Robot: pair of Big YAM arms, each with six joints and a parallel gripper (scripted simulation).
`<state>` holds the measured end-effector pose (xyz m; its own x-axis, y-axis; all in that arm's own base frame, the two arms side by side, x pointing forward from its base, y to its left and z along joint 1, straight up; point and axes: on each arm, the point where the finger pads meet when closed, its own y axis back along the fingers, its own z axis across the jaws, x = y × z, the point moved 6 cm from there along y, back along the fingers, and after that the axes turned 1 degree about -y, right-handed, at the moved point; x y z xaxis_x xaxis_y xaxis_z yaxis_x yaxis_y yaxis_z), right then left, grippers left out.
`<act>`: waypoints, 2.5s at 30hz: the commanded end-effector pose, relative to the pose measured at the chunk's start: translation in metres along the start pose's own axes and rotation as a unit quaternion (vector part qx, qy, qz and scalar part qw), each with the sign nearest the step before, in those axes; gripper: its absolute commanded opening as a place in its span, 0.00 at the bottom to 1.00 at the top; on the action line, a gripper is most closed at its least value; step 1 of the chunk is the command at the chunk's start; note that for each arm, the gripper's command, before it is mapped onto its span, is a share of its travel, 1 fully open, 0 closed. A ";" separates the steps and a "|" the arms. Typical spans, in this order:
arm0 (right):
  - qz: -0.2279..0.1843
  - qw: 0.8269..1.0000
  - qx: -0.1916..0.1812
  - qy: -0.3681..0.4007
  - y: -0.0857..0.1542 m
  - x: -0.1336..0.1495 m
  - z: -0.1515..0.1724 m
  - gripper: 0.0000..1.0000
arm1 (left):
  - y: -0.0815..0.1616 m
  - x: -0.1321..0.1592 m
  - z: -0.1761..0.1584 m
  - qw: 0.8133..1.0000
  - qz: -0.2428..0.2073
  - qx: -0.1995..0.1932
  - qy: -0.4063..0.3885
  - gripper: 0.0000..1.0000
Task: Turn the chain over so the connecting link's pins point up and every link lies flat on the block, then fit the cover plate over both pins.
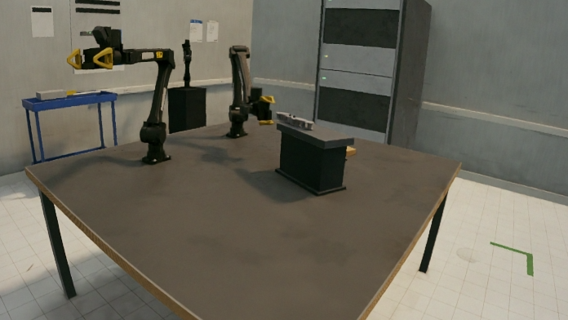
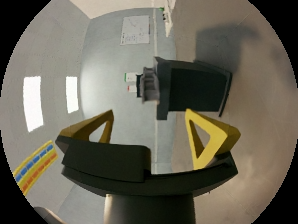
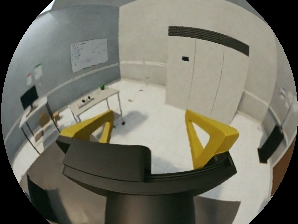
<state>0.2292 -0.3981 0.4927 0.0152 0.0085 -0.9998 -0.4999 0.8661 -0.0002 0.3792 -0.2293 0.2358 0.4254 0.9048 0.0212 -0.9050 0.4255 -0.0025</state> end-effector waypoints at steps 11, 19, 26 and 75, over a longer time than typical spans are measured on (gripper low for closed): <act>-0.015 1.000 -0.005 0.000 0.004 -0.012 0.005 1.00 | 0.019 -0.005 0.016 1.000 -0.003 -0.020 0.003 1.00; -0.015 1.000 -0.005 0.000 0.004 -0.012 0.005 1.00 | 0.021 0.001 0.005 1.000 0.002 -0.008 0.000 0.53; -0.015 1.000 -0.005 0.000 0.004 -0.012 0.005 1.00 | 0.020 0.004 -0.003 1.000 0.005 0.001 -0.002 0.53; -0.015 1.000 -0.005 0.000 0.004 -0.012 0.005 1.00 | -0.159 0.001 0.174 0.912 0.051 0.128 0.386 0.53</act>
<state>0.2292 -0.3981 0.4927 0.0152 0.0085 -0.9998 -0.4999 0.8661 -0.0002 0.4957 -0.2943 0.3767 0.1881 0.7779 -0.5995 -0.8669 0.4184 0.2709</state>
